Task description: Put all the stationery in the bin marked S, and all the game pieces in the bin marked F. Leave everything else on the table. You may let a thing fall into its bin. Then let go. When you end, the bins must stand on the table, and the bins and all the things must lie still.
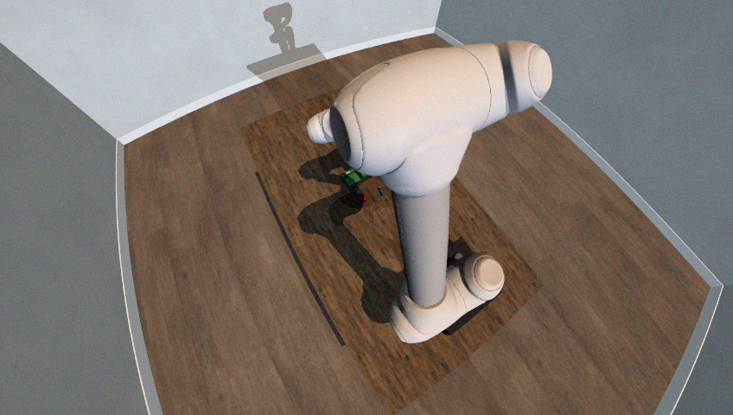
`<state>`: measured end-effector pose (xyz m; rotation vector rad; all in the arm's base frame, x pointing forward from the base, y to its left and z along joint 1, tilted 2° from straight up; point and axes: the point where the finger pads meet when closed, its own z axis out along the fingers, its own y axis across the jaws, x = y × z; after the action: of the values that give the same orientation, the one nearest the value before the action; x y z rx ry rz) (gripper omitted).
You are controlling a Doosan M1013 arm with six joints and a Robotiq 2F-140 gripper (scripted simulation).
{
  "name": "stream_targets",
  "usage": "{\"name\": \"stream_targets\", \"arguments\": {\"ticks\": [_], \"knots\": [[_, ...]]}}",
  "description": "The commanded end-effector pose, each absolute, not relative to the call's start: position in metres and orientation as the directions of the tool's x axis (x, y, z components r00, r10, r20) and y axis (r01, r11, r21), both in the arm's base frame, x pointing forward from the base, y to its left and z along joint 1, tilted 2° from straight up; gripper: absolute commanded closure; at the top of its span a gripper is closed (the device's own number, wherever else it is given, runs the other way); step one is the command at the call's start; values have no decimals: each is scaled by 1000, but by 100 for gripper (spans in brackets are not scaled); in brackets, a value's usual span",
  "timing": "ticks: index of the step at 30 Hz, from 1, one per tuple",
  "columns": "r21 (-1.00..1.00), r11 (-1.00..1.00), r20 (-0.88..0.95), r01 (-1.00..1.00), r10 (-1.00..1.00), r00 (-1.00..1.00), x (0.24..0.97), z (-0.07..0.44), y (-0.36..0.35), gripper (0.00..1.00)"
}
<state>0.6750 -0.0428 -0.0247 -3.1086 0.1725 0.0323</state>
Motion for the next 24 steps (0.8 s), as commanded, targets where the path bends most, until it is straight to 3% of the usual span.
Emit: {"name": "stream_targets", "arguments": {"ticks": [1,18,24], "knots": [[-27,-993,-22,-111,-110,994,675,-20,-43,95],[-27,-993,-22,-111,-110,994,676,16,-44,95],[-27,-993,-22,-111,-110,994,676,17,-14,95]]}}
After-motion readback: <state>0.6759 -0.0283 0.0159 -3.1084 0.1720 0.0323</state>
